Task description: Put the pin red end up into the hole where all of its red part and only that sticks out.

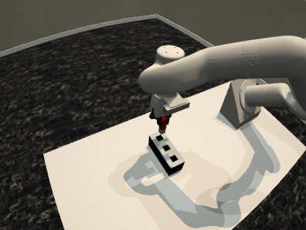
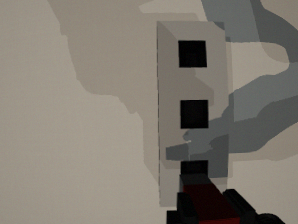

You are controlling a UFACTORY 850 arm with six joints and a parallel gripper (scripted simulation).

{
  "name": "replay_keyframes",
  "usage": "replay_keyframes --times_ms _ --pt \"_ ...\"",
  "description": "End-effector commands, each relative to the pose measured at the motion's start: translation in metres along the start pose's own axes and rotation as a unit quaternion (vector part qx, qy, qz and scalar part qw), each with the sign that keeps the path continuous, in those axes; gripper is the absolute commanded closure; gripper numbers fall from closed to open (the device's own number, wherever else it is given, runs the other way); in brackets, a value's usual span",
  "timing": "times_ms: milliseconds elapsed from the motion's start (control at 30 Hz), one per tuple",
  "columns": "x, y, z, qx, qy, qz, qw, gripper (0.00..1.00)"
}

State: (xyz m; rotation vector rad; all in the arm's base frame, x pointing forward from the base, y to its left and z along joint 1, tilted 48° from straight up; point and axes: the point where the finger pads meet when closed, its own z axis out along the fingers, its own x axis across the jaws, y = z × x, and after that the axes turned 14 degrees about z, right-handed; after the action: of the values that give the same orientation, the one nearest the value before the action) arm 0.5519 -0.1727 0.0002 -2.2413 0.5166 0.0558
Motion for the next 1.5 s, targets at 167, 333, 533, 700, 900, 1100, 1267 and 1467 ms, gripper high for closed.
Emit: replay_keyframes --times_ms 167,333,533,700,900,1100,1267,1467 --pt "0.007 -0.001 0.007 0.001 0.007 -0.003 1.0 1.0" --pt "0.008 -0.002 0.027 0.001 0.008 -0.003 1.0 1.0" --pt "0.008 -0.002 0.027 0.001 0.008 -0.003 1.0 1.0" --pt "0.008 -0.002 0.027 0.001 0.008 -0.003 1.0 1.0" --pt "0.008 -0.002 0.027 0.001 0.008 -0.003 1.0 1.0" --pt "0.008 -0.002 0.027 0.001 0.008 -0.003 1.0 1.0" --pt "0.008 -0.002 0.027 0.001 0.008 -0.003 1.0 1.0" --pt "0.008 -0.002 0.027 0.001 0.008 -0.003 1.0 1.0"
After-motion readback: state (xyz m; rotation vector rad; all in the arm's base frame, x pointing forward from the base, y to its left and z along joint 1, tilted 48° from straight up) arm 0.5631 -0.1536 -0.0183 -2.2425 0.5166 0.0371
